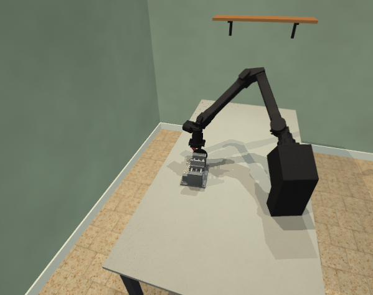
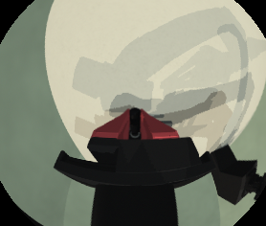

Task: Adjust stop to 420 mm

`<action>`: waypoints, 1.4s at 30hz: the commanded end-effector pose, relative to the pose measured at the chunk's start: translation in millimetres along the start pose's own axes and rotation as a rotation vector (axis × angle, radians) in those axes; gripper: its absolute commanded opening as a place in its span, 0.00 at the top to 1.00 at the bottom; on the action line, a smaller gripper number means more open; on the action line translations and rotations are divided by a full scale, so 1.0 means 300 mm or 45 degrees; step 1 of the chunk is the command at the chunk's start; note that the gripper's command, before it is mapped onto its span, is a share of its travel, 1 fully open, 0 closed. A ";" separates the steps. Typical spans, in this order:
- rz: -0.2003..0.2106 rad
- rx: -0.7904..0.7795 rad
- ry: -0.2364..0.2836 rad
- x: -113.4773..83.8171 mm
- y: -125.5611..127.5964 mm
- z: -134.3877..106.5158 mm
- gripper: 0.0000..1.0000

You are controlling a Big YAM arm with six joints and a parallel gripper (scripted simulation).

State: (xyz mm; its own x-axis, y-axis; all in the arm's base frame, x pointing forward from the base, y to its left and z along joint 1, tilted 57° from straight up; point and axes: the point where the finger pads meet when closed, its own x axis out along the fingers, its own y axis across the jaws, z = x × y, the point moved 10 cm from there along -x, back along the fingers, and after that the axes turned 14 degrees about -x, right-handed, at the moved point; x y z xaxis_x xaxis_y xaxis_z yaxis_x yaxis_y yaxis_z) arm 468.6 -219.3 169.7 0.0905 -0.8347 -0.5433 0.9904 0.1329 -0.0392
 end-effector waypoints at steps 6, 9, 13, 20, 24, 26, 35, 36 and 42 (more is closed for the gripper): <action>0.003 0.005 0.000 0.054 -0.012 0.005 0.94; -0.002 -0.003 0.005 0.059 -0.026 -0.008 0.94; -0.001 -0.002 0.004 0.064 -0.042 -0.009 0.94; -0.002 -0.003 0.005 0.078 -0.071 -0.019 0.94; -0.002 -0.003 0.005 0.078 -0.073 -0.020 0.94; -0.002 -0.003 0.005 0.078 -0.075 -0.020 0.94; 0.001 0.014 -0.008 0.061 -0.103 0.001 0.94; -0.001 0.012 -0.005 0.062 -0.105 -0.002 0.94; 0.002 0.017 -0.010 0.062 -0.106 -0.002 0.94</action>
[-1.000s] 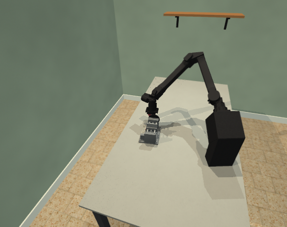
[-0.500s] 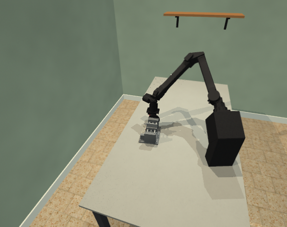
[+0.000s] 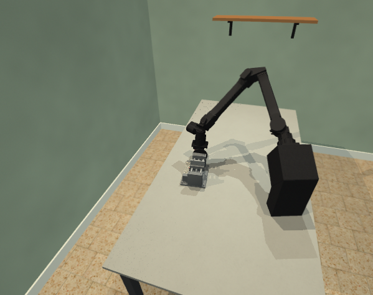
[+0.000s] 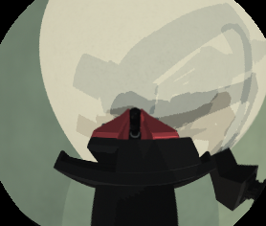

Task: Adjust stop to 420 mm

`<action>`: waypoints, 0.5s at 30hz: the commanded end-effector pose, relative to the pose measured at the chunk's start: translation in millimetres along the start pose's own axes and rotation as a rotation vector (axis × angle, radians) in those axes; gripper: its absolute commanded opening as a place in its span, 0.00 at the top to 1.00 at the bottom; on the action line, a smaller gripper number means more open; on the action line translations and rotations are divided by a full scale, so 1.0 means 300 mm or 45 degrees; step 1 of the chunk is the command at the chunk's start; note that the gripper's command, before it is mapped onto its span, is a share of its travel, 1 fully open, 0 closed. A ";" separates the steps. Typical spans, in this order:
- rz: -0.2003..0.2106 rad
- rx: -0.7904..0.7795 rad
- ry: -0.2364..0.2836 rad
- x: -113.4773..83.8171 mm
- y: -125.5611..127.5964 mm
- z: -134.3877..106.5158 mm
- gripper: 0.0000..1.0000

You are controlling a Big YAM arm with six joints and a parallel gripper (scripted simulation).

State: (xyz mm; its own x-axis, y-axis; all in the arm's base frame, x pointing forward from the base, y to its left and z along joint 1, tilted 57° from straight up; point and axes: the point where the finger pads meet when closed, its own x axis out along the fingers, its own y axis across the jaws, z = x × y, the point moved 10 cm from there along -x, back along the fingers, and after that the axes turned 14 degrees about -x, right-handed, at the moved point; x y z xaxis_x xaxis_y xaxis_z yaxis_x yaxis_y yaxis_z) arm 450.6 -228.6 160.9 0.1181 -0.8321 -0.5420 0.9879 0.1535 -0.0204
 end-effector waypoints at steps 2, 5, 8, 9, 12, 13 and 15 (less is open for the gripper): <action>-0.033 0.011 -0.007 0.025 -0.044 0.013 0.94; -0.026 0.023 -0.016 0.011 -0.054 0.029 0.94; -0.029 0.021 -0.014 0.009 -0.063 0.026 0.94; -0.027 0.024 -0.015 0.009 -0.065 0.026 0.94; -0.036 0.010 -0.005 0.021 -0.066 0.008 0.94; -0.038 0.007 -0.003 0.023 -0.066 0.004 0.94; -0.036 0.010 -0.005 0.021 -0.067 0.007 0.94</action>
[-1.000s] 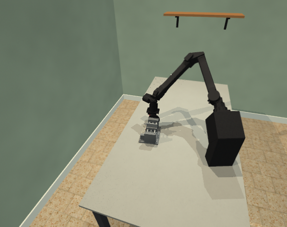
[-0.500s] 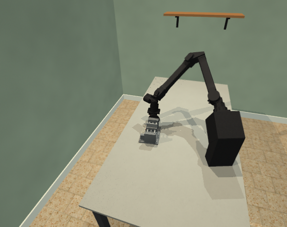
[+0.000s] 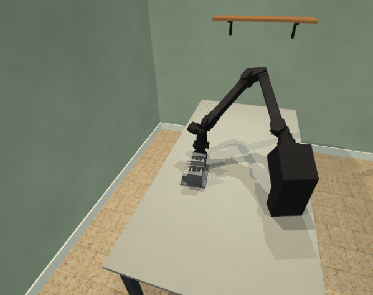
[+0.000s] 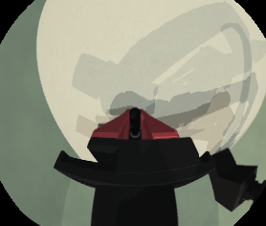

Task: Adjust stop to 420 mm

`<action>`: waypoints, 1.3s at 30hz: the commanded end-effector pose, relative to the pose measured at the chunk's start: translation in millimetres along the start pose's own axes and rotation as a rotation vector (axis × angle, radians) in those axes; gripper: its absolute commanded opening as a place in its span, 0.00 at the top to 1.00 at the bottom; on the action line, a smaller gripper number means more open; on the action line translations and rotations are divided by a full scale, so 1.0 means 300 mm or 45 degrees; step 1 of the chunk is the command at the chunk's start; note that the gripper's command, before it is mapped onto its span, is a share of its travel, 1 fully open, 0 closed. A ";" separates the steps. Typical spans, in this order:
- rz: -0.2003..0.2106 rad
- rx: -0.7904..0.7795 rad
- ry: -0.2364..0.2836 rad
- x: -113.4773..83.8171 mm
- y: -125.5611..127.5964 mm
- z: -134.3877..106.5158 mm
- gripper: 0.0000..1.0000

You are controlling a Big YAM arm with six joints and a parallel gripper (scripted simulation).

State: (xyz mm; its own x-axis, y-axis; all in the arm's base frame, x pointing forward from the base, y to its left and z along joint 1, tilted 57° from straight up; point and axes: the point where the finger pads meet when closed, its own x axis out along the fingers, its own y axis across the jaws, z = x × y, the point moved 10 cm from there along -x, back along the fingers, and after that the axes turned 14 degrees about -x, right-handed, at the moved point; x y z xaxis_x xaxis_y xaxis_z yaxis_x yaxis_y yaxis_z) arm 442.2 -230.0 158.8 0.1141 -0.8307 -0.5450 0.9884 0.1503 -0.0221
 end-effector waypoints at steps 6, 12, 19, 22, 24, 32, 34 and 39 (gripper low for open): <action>-0.025 0.021 -0.017 0.000 -0.051 0.027 0.94; -0.022 0.024 -0.021 -0.008 -0.071 0.023 0.94; -0.041 0.001 0.000 0.007 -0.072 -0.005 0.94; -0.046 -0.002 0.006 0.009 -0.071 -0.011 0.94; -0.044 0.010 0.004 0.012 -0.054 -0.004 0.94; -0.019 0.007 -0.003 -0.015 -0.015 0.000 0.94; -0.020 0.005 -0.003 -0.015 -0.016 -0.001 0.94; -0.020 0.003 -0.003 -0.015 -0.016 -0.001 0.94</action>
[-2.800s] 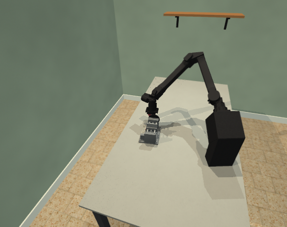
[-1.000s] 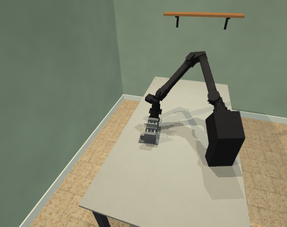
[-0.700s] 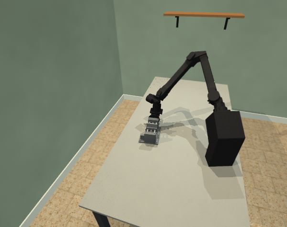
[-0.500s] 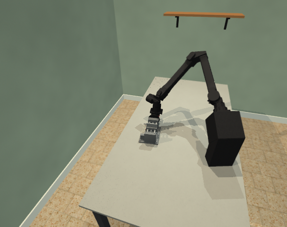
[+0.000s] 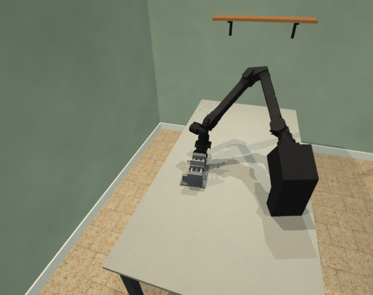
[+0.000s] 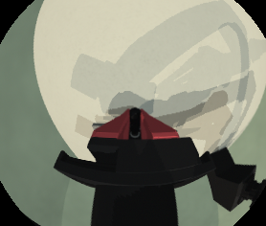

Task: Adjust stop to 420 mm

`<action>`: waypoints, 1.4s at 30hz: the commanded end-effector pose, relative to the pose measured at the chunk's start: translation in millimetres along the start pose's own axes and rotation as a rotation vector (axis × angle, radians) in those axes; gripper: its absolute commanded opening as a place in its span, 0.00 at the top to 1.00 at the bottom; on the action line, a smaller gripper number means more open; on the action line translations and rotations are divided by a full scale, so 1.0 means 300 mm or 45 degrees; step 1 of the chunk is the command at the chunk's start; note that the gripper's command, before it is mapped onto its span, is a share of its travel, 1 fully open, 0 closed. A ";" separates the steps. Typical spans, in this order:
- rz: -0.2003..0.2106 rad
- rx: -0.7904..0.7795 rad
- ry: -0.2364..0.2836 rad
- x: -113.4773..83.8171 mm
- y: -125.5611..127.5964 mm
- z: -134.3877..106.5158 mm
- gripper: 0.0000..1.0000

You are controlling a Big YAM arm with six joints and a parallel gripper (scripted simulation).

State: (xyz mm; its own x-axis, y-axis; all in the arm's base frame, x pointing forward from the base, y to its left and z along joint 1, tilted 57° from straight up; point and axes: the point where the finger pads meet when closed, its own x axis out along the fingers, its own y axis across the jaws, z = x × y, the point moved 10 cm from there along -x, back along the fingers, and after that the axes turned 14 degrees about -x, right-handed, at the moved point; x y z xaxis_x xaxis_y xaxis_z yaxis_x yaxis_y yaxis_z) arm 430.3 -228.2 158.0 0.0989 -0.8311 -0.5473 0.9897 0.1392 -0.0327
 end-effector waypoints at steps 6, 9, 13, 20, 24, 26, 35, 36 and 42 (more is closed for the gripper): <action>-0.001 0.006 -0.007 -0.007 0.021 0.008 0.94; 0.000 0.007 -0.007 -0.010 0.015 0.009 0.94; 0.008 0.032 -0.025 -0.028 -0.024 0.025 0.94; -0.001 0.030 -0.026 -0.030 -0.066 0.023 0.94; -0.006 0.026 -0.022 -0.032 -0.075 0.018 0.94; -0.012 0.017 -0.014 -0.025 -0.075 0.007 0.94; 0.017 0.011 -0.013 -0.097 -0.071 -0.010 0.94; 0.021 0.008 -0.013 -0.107 -0.070 -0.014 0.94; -0.006 0.026 -0.012 -0.090 -0.098 0.001 0.94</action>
State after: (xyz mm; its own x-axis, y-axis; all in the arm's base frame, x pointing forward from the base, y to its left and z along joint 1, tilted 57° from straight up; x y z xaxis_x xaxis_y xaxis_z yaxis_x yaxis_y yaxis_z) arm 406.3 -210.1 166.6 0.1103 -0.8290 -0.5482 0.9888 0.1474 -0.0240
